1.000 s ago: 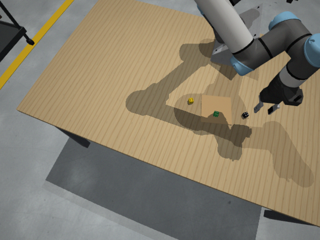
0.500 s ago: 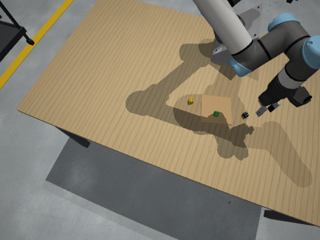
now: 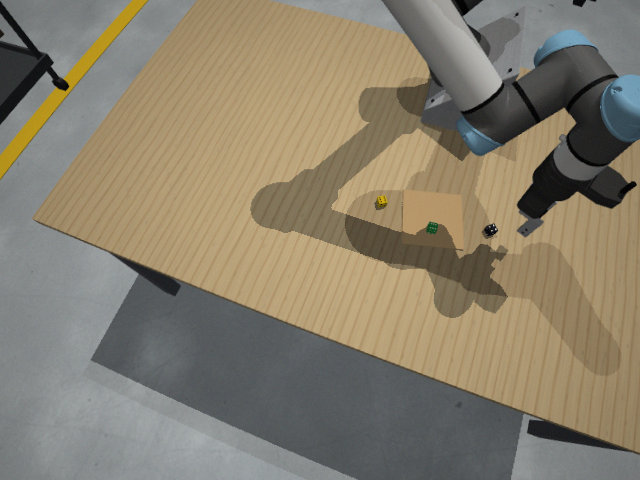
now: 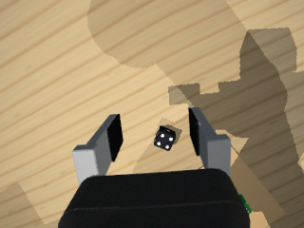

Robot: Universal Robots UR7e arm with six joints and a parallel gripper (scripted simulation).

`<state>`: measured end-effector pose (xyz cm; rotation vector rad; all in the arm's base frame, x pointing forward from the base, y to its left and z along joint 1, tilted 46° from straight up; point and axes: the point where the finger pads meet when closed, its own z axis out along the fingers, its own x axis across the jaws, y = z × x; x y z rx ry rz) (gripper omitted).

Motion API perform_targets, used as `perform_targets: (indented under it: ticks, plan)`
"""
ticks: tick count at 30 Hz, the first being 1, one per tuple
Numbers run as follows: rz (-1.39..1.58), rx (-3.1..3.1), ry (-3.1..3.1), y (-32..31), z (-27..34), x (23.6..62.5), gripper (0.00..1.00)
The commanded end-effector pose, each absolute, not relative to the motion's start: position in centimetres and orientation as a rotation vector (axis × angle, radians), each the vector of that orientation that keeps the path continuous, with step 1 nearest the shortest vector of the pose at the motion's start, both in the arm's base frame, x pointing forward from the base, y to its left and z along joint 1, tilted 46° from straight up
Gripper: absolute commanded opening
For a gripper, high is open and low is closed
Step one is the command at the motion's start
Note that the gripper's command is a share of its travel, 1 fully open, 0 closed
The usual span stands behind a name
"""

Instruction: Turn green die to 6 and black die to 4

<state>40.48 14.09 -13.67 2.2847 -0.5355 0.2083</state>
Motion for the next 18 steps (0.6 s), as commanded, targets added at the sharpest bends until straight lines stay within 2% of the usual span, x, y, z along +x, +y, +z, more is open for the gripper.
perform_targets:
  ticks: [1,18]
  plan:
    - [0.136,2.314,-0.363,14.08,-13.79,40.26,1.0]
    - [-0.121,2.328,0.242,13.63,-14.0,39.31,1.0]
